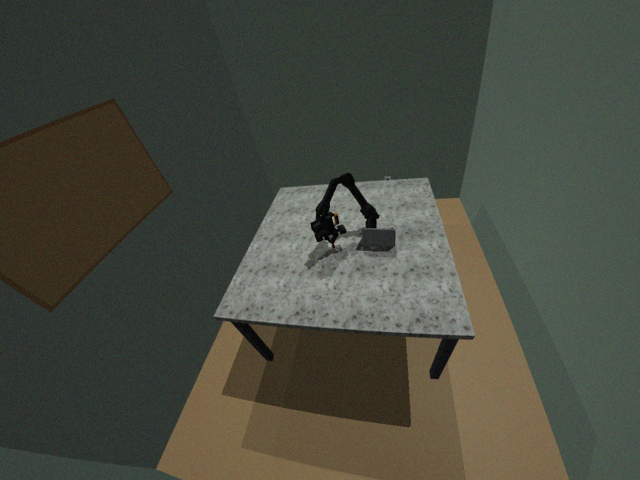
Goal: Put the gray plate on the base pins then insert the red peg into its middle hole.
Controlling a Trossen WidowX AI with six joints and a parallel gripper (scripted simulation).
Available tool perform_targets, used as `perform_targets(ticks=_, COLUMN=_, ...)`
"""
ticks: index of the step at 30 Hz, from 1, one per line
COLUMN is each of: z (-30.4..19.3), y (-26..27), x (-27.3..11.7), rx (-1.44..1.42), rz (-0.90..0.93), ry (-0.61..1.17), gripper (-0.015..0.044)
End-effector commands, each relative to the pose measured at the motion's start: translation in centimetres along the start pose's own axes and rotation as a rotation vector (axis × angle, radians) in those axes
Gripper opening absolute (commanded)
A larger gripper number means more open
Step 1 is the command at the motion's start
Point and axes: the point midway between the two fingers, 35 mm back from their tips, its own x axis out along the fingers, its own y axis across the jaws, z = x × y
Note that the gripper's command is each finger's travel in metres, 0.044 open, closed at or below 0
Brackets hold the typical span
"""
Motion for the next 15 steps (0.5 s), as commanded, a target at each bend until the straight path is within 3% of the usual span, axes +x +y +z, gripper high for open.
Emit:
perform_targets(ticks=1, z=0.1, y=0.0, x=0.1, rx=-0.003, rz=0.002, ry=-0.005, gripper=0.0)
perform_targets(ticks=15, z=0.0, y=0.4, x=-3.2, rx=-0.004, rz=0.003, ry=-0.003, gripper=0.0)
